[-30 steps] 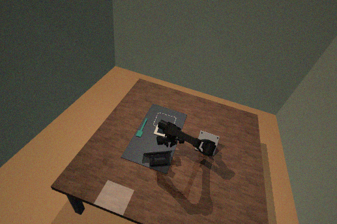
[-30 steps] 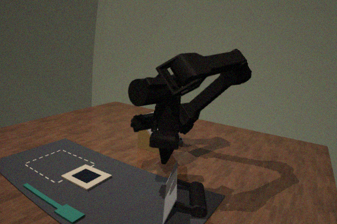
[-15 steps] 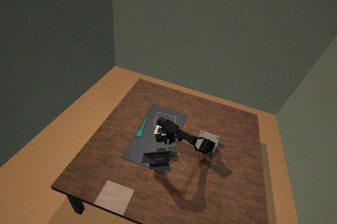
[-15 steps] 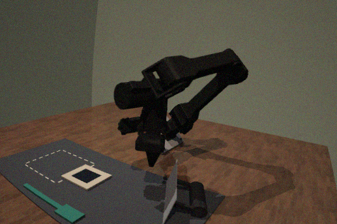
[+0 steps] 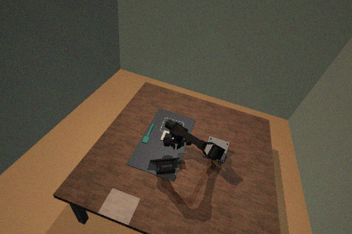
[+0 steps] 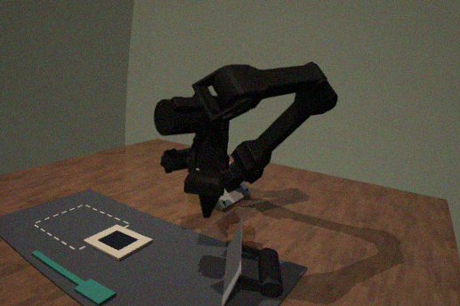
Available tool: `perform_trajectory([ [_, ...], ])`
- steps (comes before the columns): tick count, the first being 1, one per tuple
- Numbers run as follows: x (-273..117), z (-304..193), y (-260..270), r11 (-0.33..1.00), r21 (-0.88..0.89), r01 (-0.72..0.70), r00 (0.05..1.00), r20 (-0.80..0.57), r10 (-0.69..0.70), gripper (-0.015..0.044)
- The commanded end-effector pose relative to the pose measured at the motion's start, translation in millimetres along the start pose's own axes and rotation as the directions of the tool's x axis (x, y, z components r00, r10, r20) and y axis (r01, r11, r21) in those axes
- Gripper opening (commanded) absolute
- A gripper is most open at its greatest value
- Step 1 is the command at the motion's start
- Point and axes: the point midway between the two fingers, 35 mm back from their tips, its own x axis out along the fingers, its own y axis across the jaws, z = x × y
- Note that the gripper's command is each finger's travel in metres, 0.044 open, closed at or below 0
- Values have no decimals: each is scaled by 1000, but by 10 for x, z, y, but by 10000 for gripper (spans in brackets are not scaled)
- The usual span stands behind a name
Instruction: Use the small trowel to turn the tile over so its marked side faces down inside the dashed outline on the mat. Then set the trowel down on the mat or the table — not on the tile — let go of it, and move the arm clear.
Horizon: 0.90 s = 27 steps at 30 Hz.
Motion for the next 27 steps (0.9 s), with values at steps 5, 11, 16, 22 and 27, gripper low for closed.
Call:
perform_trajectory([
  [5,-53,-90,2,997,77,9,1000,2,-9,100],
  [11,-39,-260,23,960,279,9,1000,5,-11,100],
  [16,-28,-403,33,899,439,7,1000,7,-12,100],
  [22,-16,-574,35,791,612,4,1000,9,-12,100],
  [27,-7,-715,29,675,738,2,1000,8,-12,100],
])
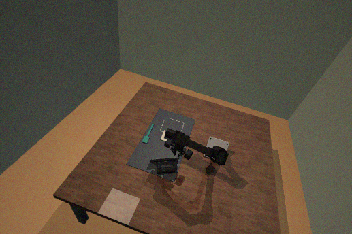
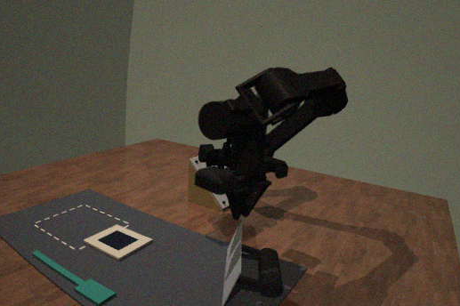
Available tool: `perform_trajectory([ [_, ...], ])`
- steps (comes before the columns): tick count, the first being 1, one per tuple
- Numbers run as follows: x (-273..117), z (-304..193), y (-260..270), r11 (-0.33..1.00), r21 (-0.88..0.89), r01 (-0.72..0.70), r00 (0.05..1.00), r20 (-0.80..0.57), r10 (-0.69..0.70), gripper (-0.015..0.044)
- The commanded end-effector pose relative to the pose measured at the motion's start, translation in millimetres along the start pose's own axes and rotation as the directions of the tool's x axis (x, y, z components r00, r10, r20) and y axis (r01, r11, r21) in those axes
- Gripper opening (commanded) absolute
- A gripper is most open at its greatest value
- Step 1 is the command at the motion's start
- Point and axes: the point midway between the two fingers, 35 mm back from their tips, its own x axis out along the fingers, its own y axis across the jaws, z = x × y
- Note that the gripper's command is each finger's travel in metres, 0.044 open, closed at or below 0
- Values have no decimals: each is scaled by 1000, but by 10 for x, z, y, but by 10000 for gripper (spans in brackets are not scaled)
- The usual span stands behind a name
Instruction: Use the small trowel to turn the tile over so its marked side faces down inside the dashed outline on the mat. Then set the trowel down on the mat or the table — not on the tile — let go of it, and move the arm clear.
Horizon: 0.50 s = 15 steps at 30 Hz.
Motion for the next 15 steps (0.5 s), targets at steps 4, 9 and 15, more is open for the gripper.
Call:
perform_trajectory([
  [4,23,-139,-159,969,246,9,1000,-5,-8,100],
  [9,27,-232,-265,913,407,11,1000,-7,-9,100],
  [15,30,-335,-397,811,584,14,1000,-10,-10,100],
])
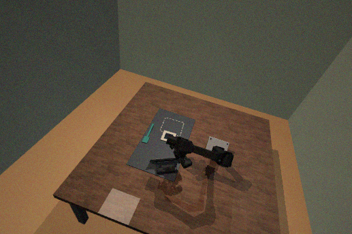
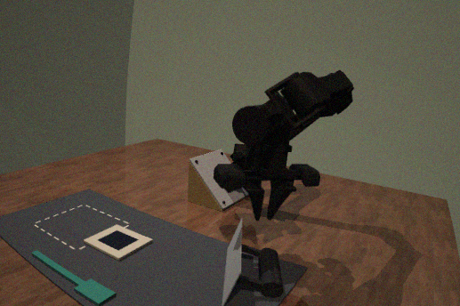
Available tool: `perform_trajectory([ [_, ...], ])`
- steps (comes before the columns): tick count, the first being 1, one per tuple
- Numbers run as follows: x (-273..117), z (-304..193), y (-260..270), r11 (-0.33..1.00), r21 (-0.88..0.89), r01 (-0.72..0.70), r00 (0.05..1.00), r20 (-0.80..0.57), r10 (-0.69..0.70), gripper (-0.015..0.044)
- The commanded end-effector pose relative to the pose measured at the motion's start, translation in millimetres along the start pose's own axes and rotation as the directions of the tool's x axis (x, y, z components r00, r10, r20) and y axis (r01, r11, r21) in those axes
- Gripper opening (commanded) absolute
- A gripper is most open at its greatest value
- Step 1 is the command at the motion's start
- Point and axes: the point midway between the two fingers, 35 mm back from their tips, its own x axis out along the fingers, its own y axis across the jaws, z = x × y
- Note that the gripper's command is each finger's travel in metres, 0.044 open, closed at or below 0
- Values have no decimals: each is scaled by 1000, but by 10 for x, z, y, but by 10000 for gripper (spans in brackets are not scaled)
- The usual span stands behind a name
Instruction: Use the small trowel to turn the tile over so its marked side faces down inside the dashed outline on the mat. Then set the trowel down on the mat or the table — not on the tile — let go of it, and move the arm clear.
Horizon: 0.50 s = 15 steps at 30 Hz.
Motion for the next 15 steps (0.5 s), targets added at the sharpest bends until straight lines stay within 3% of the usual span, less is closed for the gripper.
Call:
perform_trajectory([
  [1,16,-3,-124,989,146,11,1000,0,-11,100],
  [7,17,-15,-271,947,322,15,1000,-3,-15,100],
  [15,22,-13,-266,945,327,15,1000,-3,-15,100],
])
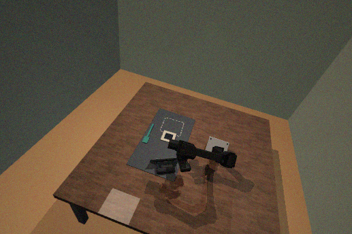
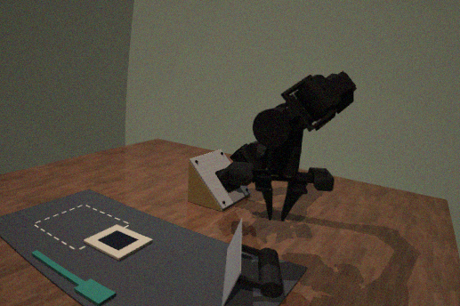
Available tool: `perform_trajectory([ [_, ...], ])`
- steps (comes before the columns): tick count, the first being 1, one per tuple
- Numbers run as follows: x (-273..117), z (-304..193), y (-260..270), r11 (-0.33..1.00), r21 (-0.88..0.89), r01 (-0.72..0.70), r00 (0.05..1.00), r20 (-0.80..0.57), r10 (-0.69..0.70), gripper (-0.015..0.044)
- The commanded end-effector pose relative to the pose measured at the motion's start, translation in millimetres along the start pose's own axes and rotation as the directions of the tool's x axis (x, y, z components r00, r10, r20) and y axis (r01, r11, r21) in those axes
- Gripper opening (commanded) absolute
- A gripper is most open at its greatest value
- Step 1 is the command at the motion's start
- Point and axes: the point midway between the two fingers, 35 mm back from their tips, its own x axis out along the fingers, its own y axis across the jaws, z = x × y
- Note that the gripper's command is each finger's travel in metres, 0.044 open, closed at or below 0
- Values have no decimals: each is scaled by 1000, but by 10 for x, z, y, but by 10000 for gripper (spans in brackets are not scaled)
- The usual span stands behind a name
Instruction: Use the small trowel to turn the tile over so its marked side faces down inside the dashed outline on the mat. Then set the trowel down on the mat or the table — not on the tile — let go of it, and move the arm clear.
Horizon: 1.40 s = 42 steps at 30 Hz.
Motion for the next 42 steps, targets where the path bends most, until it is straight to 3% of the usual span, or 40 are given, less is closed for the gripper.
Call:
perform_trajectory([
  [1,16,8,7,1000,17,6,1000,2,-6,100],
  [42,212,9,615,1000,17,4,1000,3,-4,100],
])
